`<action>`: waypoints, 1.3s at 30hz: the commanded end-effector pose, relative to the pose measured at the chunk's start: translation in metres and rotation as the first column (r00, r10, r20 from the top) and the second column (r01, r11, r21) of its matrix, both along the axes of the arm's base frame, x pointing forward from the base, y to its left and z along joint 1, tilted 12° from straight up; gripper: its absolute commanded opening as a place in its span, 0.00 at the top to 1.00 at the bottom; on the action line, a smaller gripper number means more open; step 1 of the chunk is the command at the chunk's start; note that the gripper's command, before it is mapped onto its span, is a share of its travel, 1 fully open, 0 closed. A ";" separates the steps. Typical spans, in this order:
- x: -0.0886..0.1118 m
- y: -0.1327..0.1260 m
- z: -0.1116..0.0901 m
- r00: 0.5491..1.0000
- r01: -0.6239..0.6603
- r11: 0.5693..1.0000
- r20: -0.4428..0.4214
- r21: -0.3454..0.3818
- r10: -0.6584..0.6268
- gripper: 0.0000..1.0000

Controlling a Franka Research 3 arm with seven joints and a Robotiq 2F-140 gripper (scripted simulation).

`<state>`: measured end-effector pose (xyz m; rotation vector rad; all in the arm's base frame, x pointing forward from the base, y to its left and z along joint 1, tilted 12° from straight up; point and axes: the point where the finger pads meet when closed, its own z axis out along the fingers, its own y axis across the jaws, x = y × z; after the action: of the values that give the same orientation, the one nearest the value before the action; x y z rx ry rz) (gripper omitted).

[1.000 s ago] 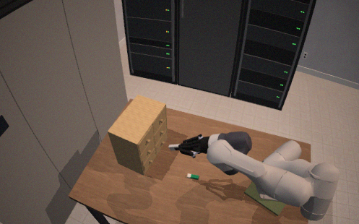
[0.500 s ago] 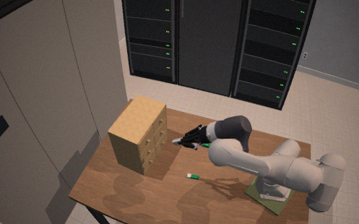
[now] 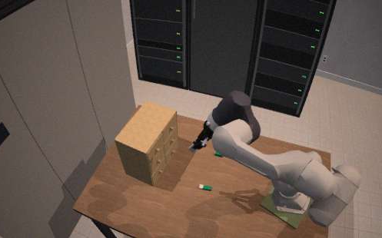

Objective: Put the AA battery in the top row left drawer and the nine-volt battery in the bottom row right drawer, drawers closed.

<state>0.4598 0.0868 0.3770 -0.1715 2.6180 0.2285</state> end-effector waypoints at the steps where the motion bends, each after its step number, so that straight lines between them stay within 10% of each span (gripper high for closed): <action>1: -0.031 0.004 -0.011 0.979 0.055 0.998 -0.201 0.037 -0.047 1.00; 17: -0.051 -0.001 0.006 0.910 0.016 1.000 -0.414 0.011 -0.010 1.00; 39: -0.054 -0.002 0.008 0.898 0.010 1.000 -0.440 0.008 -0.006 1.00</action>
<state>0.4066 0.0849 0.3852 -0.1261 3.0625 0.3098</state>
